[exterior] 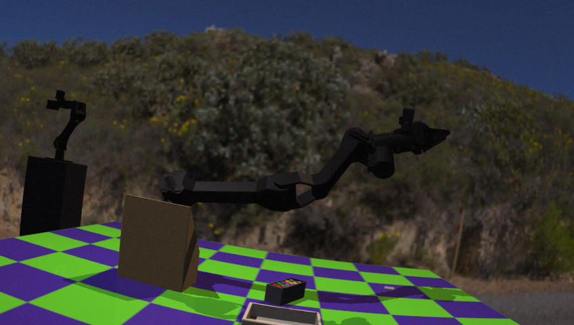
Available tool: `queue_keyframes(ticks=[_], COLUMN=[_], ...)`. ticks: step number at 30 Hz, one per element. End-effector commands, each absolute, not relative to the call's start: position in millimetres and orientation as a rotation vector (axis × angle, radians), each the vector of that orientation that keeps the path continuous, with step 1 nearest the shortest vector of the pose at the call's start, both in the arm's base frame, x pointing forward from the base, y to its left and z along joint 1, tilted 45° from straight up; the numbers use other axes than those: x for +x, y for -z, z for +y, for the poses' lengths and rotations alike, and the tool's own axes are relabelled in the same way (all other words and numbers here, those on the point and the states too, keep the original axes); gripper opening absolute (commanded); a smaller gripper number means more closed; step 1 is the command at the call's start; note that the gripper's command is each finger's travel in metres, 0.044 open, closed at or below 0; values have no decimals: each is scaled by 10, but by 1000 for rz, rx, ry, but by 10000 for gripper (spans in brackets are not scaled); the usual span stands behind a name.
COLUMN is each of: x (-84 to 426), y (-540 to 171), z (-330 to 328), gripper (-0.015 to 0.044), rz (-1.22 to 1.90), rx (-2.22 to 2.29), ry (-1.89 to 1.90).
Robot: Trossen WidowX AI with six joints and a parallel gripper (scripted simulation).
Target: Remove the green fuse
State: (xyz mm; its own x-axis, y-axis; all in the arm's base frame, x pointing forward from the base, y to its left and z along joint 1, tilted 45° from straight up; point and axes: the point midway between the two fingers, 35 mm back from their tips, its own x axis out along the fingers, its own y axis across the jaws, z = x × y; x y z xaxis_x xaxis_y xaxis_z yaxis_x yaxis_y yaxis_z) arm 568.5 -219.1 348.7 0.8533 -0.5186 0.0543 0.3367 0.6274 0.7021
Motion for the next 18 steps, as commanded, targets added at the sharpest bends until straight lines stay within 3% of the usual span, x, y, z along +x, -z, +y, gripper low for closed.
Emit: queue_keyframes(ticks=[1, 13, 18], x=[5674, 4686, 4073], y=[-3505, -4647, -5157], z=[-2198, -2785, -3028], gripper=[374, 67, 67], rz=[-268, -673, -876], rx=[748, 880, 899], ry=[496, 478, 450])
